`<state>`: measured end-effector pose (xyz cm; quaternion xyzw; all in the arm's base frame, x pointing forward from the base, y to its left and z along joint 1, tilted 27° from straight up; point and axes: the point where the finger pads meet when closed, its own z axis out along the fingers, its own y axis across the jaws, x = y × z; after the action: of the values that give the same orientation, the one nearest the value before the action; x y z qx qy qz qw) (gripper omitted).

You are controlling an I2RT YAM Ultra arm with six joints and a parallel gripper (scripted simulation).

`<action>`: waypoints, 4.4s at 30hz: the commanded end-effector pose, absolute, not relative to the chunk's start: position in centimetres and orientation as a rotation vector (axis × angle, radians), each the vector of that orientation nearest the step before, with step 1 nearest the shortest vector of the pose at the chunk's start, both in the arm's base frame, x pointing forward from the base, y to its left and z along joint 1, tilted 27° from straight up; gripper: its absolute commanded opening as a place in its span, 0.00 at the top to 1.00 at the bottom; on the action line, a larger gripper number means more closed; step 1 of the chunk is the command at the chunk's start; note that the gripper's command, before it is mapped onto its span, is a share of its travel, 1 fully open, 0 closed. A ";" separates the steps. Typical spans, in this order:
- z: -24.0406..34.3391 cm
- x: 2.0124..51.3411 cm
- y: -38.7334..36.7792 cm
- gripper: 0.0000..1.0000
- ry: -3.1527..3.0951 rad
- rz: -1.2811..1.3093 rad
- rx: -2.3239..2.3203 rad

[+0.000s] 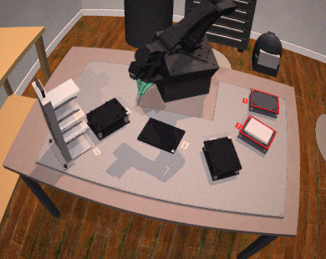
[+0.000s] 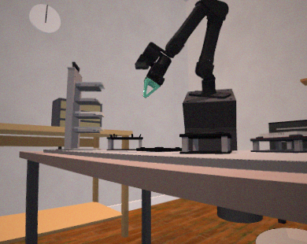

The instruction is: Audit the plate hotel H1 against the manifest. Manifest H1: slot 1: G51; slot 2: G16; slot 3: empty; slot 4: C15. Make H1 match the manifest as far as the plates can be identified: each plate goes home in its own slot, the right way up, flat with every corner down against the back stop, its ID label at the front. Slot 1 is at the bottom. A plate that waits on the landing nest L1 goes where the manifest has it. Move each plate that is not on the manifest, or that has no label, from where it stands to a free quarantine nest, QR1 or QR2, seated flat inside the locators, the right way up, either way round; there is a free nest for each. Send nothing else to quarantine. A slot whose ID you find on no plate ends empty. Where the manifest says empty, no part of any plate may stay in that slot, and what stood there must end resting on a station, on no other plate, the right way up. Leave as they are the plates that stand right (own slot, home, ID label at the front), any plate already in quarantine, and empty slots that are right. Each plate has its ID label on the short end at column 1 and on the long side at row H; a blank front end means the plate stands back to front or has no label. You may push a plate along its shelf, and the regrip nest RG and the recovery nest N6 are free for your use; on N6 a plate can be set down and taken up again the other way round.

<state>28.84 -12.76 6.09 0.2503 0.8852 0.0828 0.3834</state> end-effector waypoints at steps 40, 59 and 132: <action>6.2 29.0 -19.2 1.00 1.916 0.104 0.874; 4.1 27.2 -24.2 1.00 1.917 0.102 0.874; 13.2 21.4 -30.1 0.00 1.920 0.099 0.873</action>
<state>21.52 -29.72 12.55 0.3626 0.7937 0.0474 0.4861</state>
